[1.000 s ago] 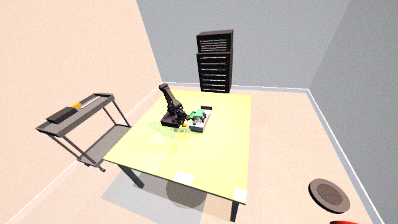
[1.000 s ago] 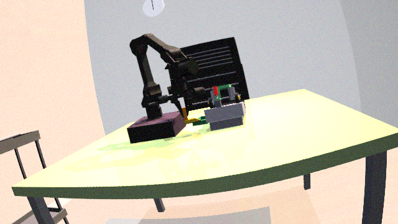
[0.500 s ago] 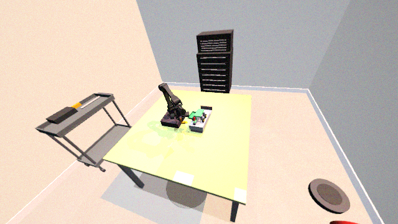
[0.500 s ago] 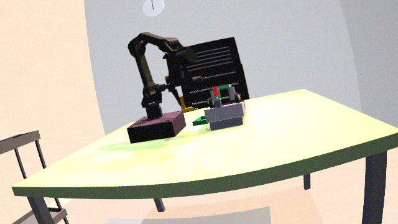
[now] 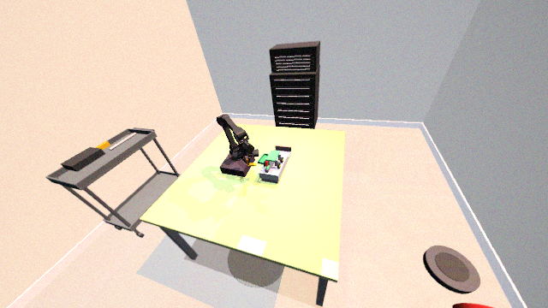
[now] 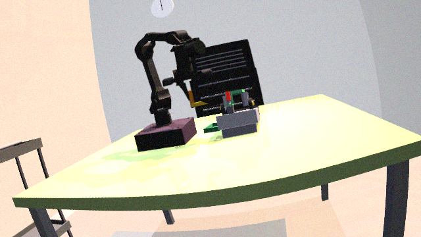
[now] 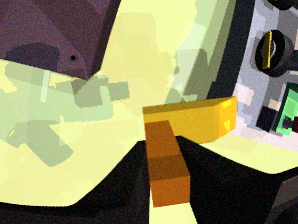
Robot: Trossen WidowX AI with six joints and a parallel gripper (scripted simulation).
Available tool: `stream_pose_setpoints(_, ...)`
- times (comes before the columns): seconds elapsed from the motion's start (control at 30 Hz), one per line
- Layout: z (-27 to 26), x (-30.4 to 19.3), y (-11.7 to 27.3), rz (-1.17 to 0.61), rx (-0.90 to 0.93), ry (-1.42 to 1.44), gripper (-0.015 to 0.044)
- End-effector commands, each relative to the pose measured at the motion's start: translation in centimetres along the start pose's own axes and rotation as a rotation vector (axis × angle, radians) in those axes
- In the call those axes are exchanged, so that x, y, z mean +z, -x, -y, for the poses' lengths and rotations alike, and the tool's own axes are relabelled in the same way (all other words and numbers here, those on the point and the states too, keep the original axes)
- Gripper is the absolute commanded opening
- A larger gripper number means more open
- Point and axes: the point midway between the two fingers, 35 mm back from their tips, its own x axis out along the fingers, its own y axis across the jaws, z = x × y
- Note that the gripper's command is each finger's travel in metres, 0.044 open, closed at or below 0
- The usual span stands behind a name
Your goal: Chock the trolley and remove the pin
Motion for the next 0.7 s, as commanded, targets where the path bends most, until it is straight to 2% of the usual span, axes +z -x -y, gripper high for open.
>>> stream_pose_setpoints(0.0, 0.14, -0.06, 1.17, -0.003, -0.005, -0.004, 0.0)
stream_pose_setpoints(0.27, 0.14, -0.06, 1.21, -0.003, -0.005, -0.05, 0.0)
stream_pose_setpoints(0.67, 0.15, -0.06, 1.22, -0.003, -0.004, -0.458, 0.0)
